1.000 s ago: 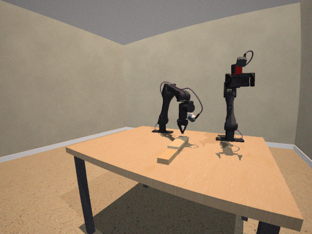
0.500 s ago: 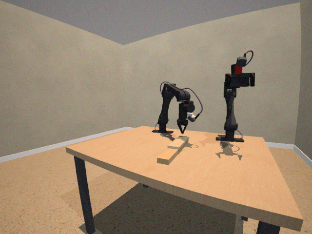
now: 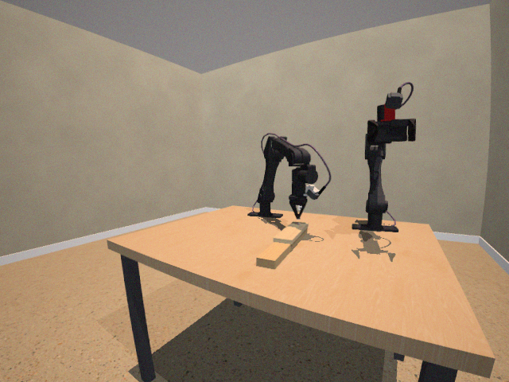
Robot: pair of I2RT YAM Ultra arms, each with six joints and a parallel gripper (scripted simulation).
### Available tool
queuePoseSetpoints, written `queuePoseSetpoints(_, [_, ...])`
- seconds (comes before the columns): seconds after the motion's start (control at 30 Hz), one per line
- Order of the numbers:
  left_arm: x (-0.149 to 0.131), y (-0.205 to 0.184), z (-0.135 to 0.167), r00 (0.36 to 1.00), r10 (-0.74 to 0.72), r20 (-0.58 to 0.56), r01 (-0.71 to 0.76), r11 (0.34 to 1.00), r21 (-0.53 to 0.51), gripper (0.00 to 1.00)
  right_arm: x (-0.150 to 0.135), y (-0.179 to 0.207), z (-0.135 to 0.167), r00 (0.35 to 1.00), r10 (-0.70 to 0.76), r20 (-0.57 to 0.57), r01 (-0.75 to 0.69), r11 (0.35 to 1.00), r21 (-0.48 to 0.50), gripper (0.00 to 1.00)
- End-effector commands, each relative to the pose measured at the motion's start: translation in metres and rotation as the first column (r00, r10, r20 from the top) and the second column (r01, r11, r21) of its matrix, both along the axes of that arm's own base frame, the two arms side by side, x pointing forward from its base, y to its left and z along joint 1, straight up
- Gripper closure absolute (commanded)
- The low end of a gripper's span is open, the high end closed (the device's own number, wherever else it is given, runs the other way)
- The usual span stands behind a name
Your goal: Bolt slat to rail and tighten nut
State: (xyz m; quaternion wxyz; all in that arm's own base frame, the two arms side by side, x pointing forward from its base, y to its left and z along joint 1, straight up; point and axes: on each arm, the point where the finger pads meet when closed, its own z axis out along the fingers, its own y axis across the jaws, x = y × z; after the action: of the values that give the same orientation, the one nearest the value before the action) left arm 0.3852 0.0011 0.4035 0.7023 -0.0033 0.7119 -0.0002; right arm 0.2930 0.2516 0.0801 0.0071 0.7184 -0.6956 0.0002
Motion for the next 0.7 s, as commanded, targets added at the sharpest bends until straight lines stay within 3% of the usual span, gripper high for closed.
queuePoseSetpoints(0.0, [-0.005,0.0,0.008,1.0,-0.004,0.026,0.004,1.0,0.005,0.0,0.002,0.003,0.0,1.0,0.0,0.02,-0.001,1.0,0.019,0.88])
queuePoseSetpoints(0.67, [-0.005,0.0,0.008,1.0,-0.004,0.026,0.004,1.0,0.005,0.0,0.003,0.004,-0.01,1.0,0.0,0.02,-0.001,1.0,0.019,0.88])
